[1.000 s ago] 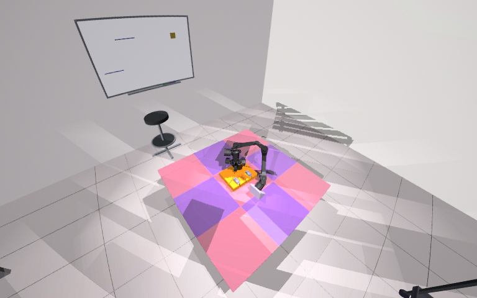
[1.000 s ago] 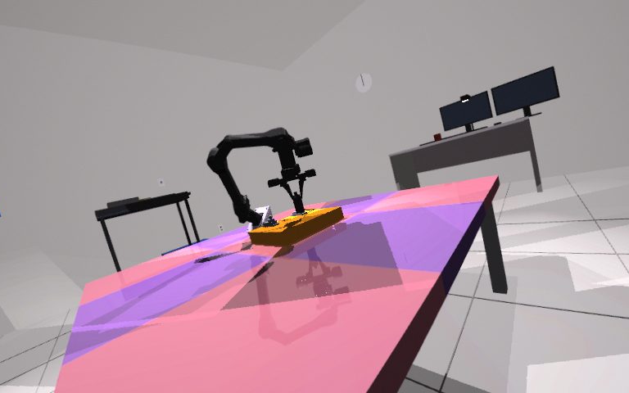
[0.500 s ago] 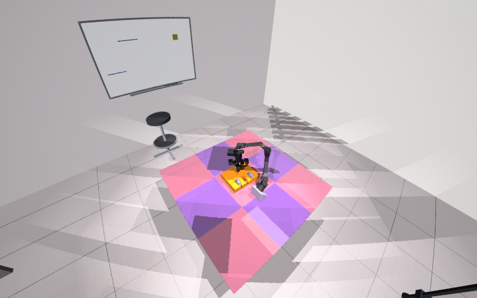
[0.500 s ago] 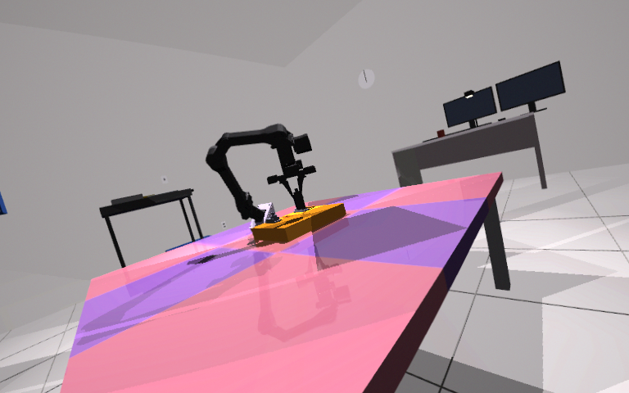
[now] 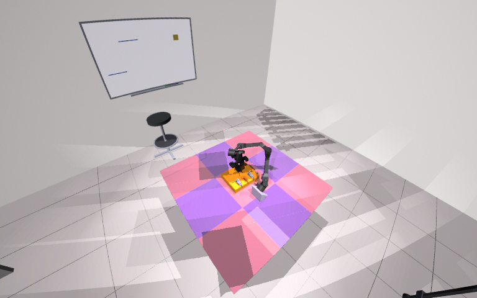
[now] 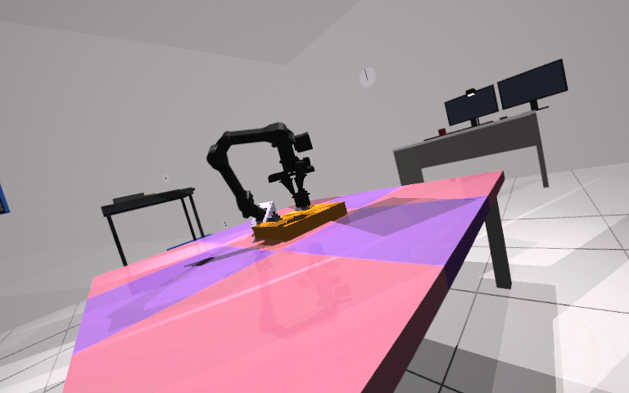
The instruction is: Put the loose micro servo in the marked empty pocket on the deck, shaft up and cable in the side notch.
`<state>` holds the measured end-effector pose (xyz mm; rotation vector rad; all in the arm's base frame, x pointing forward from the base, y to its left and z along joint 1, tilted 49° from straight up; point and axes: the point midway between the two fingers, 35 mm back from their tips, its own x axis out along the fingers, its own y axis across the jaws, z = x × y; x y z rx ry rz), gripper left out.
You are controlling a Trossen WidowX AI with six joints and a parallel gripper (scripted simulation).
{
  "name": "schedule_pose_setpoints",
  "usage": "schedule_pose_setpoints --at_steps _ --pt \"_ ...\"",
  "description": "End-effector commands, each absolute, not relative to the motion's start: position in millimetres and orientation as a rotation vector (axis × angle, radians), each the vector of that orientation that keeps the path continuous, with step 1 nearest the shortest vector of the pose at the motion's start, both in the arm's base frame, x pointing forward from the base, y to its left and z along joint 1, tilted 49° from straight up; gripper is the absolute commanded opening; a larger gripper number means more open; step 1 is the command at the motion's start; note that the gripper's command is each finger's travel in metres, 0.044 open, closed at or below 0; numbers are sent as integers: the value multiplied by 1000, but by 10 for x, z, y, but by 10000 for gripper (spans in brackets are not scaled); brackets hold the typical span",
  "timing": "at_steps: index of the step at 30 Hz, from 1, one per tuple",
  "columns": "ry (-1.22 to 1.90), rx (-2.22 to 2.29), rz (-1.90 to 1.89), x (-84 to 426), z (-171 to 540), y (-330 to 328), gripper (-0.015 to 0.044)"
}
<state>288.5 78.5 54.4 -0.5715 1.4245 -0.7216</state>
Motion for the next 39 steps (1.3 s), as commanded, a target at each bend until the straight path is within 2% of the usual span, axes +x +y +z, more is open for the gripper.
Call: schedule_pose_setpoints --at_steps 1,9,30,39 --pt "1443 -620 -684 2889 557 783 0" --pt "1443 -620 -683 2788 552 787 0" --pt "1448 -622 -682 1824 508 816 0" --pt "1448 -622 -682 1792 472 780 0"
